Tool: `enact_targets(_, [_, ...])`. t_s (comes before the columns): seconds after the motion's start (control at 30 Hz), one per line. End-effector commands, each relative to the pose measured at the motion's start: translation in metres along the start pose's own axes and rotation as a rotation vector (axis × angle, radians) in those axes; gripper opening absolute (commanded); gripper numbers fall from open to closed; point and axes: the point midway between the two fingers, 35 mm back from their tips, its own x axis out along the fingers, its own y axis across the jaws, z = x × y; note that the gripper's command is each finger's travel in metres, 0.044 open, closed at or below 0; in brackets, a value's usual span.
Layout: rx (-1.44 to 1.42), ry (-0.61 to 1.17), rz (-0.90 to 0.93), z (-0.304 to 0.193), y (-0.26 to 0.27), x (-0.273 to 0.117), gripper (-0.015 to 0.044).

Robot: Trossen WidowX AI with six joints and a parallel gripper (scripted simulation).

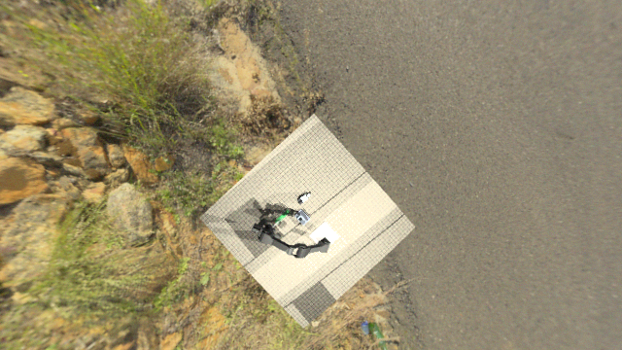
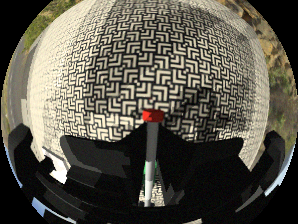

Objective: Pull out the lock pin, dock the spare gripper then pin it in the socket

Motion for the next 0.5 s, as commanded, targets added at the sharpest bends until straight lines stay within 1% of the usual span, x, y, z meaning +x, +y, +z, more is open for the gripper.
enact_targets(0.0, [0.003, 0.0, -0.001, -0.001, 0.0, 0.005, 0.0])
enact_targets(0.47, [0.002, -0.002, -0.004, -0.004, -0.001, 0.026, 0.0])
